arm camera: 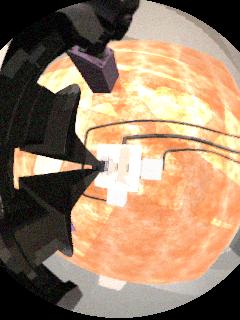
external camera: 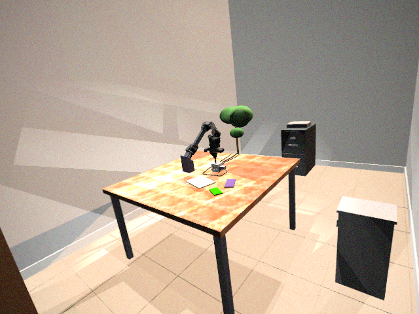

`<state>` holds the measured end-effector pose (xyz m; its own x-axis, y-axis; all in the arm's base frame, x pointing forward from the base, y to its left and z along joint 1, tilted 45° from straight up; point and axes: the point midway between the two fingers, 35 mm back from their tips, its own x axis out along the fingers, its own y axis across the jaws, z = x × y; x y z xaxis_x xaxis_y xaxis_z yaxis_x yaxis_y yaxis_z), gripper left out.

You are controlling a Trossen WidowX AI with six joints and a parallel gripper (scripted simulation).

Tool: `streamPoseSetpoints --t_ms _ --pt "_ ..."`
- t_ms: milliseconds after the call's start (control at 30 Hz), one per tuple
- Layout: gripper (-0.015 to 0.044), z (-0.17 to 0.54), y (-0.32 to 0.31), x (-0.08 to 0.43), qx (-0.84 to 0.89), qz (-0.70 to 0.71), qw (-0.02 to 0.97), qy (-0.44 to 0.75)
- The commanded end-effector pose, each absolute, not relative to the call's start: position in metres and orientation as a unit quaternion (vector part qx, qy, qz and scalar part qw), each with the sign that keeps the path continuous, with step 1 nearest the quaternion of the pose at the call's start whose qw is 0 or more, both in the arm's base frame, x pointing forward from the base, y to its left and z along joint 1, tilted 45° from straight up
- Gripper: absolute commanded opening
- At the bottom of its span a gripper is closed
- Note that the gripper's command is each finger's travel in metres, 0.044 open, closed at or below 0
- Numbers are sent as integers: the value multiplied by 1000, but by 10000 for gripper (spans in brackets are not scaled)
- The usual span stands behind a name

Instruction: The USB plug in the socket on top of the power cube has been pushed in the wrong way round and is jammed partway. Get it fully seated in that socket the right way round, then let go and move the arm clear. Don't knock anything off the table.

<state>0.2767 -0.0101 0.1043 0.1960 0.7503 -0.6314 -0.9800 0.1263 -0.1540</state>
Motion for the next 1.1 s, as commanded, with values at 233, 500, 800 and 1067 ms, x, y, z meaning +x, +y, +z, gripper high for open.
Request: streamPoseSetpoints --t_ms 233,500,800,1067 --pt "0 103 -9 278 -279 600 722 203" --pt "0 103 -8 278 -279 600 722 203" --pt "0 102 -7 278 -279 600 722 203" --pt "0 101 -7 278 -279 600 722 203"
